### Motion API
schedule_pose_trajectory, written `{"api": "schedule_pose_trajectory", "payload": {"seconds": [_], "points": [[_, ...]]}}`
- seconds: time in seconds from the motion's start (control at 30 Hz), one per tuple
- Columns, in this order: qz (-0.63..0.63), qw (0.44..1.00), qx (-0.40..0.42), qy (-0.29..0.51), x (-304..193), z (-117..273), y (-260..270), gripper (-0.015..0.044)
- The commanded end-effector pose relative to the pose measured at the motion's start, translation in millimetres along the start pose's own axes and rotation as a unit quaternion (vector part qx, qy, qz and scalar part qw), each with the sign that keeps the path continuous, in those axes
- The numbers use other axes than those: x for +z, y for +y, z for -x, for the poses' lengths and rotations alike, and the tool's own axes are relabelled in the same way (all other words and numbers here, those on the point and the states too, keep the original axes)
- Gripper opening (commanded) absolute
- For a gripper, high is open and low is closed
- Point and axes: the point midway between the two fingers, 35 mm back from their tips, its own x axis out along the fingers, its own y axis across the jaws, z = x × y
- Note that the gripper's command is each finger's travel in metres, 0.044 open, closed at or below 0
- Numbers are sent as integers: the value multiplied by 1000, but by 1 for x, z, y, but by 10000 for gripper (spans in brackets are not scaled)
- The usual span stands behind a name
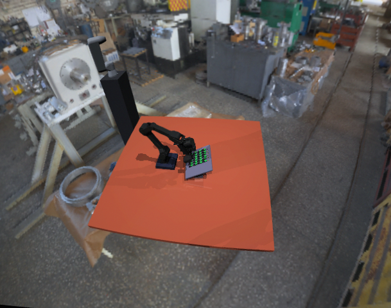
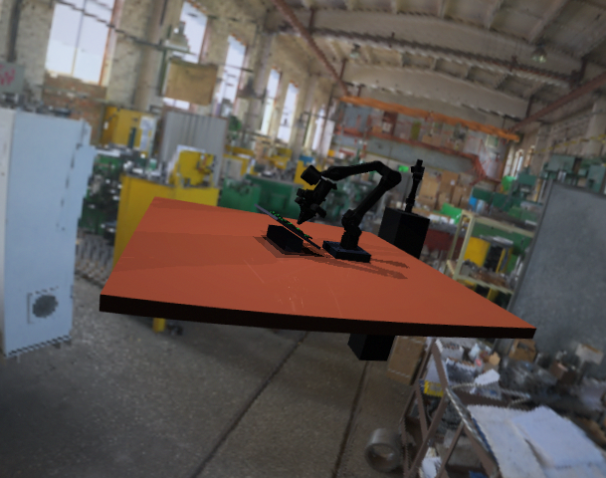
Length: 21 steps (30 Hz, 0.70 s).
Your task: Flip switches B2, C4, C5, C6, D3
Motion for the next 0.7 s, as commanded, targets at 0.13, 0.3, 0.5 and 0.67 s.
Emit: {"api": "schedule_pose_trajectory", "payload": {"seconds": [0.13,0.3,0.5,0.67], "points": [[-2,1000,0,-2,1,-10,0,0],[-2,1000,0,-2,1,-13,0,0],[-2,1000,0,-2,1,-13,0,0],[-2,1000,0,-2,1,-13,0,0]]}}
